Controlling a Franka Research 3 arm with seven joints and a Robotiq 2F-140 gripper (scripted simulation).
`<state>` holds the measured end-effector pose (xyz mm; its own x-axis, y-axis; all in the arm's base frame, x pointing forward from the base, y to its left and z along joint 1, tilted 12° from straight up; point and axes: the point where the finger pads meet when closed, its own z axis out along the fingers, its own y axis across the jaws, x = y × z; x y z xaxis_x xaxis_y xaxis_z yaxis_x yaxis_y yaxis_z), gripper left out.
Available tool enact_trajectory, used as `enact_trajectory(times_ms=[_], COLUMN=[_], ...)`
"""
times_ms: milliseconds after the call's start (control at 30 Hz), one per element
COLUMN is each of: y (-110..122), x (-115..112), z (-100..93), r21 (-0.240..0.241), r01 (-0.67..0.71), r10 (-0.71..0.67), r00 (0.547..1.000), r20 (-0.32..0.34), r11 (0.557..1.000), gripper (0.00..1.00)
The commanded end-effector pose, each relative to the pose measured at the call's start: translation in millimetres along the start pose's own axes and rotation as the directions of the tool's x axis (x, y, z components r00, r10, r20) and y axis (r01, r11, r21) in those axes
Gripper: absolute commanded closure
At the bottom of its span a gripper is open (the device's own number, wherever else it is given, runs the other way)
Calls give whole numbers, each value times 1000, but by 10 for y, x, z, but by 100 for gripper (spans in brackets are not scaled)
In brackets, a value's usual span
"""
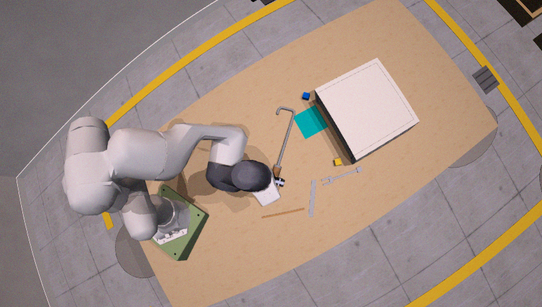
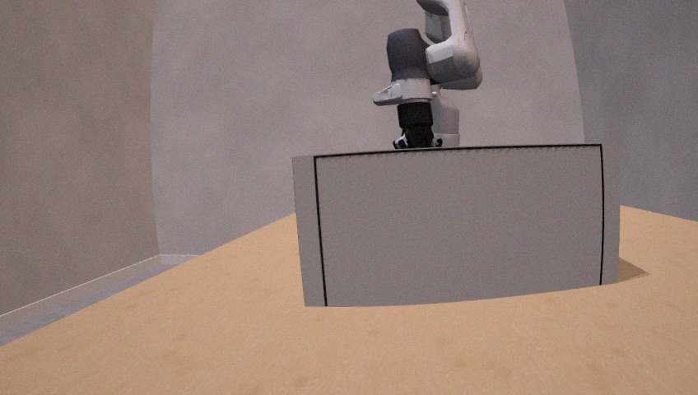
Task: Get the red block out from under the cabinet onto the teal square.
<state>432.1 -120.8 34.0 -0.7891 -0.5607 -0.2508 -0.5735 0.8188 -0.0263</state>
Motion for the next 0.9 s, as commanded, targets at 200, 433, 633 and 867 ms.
enact_trajectory(times_ms=[200,433,633,867], y=[61,140,183,219], x=[-28,-25,-23,-21], z=[-25,-24,-24,-23], r21=[32,38,41,43], r01=[-374,-528,-607,-669], r10=[375,529,608,670], r00=[926,848,793,742], r20=[-36,-29,-26,-22], r11=[927,848,794,742], gripper=[100,100,100,100])
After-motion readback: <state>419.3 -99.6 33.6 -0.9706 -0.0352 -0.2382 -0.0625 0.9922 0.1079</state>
